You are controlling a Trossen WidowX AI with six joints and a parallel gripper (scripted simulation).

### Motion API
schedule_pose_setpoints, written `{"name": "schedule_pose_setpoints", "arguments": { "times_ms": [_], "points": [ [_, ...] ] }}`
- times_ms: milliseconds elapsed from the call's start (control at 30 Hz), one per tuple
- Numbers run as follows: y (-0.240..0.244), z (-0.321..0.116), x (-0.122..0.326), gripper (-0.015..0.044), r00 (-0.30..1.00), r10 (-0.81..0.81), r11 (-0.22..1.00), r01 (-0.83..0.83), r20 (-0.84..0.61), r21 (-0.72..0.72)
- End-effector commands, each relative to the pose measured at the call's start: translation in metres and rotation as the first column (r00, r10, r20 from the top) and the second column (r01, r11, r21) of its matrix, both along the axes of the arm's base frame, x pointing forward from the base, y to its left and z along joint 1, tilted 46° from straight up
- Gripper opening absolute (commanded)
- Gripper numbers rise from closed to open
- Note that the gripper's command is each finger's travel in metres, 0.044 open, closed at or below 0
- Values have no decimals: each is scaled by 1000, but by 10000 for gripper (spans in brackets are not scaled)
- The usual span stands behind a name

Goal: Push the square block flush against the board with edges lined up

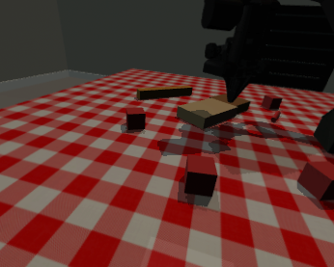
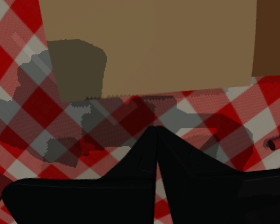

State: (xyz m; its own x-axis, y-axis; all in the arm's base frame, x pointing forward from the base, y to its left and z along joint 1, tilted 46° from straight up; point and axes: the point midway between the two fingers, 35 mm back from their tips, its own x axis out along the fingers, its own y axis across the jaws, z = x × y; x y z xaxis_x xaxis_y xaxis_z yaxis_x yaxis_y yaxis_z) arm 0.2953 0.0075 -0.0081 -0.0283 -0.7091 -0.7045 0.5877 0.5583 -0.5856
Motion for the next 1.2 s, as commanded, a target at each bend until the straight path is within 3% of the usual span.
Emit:
{"name": "schedule_pose_setpoints", "arguments": {
  "times_ms": [0,233,400,1167],
  "points": [
    [-5,0,-16,0,992,-97,995,97,83,1],
    [-7,-2,-16,0,991,-101,995,101,88,2],
    [-45,-38,-19,0,991,-101,995,101,88,-2],
    [-53,-30,-6,0,991,-101,995,101,89,-1]
  ]
}}
